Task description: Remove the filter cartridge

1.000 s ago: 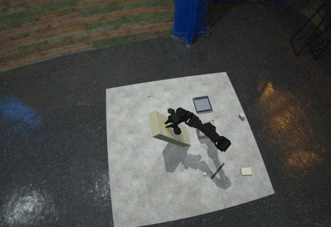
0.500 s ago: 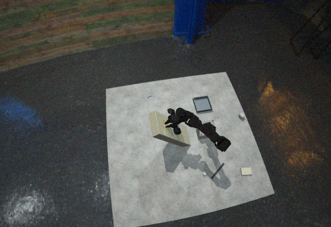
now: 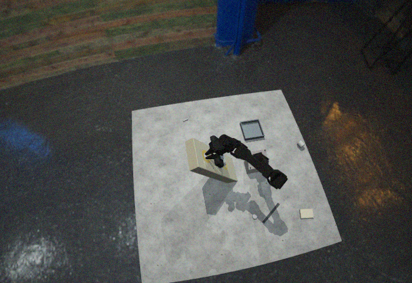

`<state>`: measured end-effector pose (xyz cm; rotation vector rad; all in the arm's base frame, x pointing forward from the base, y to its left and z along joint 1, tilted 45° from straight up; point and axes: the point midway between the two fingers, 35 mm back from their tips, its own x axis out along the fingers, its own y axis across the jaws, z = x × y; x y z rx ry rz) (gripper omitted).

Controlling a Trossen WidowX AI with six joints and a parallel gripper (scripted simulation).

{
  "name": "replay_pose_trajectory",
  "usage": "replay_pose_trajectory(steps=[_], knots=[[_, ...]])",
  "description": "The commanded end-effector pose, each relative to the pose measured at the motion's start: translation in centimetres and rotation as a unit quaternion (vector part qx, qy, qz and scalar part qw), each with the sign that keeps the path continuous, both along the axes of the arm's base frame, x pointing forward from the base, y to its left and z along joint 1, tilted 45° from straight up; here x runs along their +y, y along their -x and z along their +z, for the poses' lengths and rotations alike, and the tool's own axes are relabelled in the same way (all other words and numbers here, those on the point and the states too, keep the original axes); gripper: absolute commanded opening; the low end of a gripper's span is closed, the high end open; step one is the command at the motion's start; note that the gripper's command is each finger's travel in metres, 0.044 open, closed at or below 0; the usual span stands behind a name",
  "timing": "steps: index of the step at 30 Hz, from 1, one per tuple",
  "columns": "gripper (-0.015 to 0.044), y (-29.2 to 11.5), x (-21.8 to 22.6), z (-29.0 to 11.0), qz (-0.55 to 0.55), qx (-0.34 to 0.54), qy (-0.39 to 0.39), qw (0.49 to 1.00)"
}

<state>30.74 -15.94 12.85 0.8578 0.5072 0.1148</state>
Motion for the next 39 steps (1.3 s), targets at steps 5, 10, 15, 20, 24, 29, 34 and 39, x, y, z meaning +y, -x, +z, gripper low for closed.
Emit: replay_pose_trajectory(steps=[5, 10, 15, 20, 24, 29, 34, 39], knots=[[0.0000, -0.43, 0.29, -0.30, -0.046, 0.042, -0.111, 0.992], [0.0000, -0.48, 0.31, -0.32, -0.079, 0.067, -0.186, 0.977], [0.0000, -0.52, 0.33, -0.34, -0.111, 0.092, -0.259, 0.955], [0.0000, -0.56, 0.34, -0.35, -0.143, 0.117, -0.331, 0.925], [0.0000, -0.58, 0.35, -0.36, -0.167, 0.136, -0.386, 0.897], [0.0000, -0.61, 0.36, -0.38, -0.197, 0.158, -0.453, 0.855], [0.0000, -0.63, 0.36, -0.38, -0.225, 0.180, -0.517, 0.806], [0.0000, -0.65, 0.37, -0.39, -0.251, 0.200, -0.576, 0.752]])
